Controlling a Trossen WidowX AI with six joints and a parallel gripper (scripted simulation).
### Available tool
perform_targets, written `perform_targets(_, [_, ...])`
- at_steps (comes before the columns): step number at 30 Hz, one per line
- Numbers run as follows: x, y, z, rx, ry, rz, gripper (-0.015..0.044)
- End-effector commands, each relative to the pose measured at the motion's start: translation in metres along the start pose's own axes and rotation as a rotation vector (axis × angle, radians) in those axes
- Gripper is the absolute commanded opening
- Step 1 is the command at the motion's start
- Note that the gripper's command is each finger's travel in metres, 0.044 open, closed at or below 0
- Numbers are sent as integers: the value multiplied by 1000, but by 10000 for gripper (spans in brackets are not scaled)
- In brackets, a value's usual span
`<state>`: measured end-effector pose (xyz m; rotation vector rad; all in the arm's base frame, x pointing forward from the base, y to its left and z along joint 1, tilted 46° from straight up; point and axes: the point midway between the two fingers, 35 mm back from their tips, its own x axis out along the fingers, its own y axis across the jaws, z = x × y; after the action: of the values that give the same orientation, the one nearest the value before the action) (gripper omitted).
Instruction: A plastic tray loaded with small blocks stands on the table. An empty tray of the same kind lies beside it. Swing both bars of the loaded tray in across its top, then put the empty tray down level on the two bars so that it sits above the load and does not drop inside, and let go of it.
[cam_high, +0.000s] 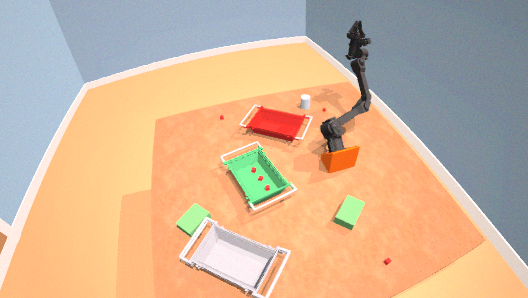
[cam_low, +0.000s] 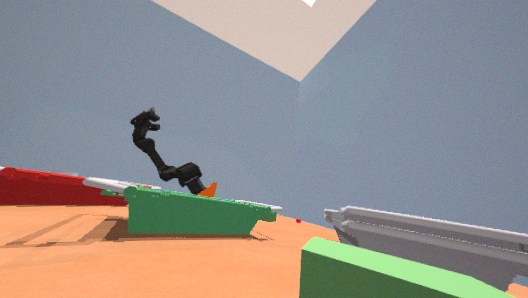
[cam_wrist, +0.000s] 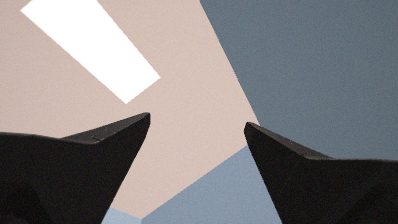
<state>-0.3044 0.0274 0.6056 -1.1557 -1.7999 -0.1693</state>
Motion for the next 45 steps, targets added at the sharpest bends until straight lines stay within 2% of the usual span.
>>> perform_targets(1, [0, 0, 0, 0, 0, 0, 374])
perform_targets(8, [0, 1, -1, 6, 3, 1, 190])
perform_targets(12, [10, 20, -31, 139, 66, 35, 87])
perform_targets(18, [27, 63, -82, 409, 203, 95, 87])
perform_targets(27, [39, 184, -184, 1013, 613, 157, 87])
perform_targets(30, [30, 227, -208, 1069, 762, 182, 87])
perform_targets(38, [12, 289, -251, 1318, 1023, 121, 87])
perform_targets(45, [-35, 381, -303, 1566, 1448, -55, 87])
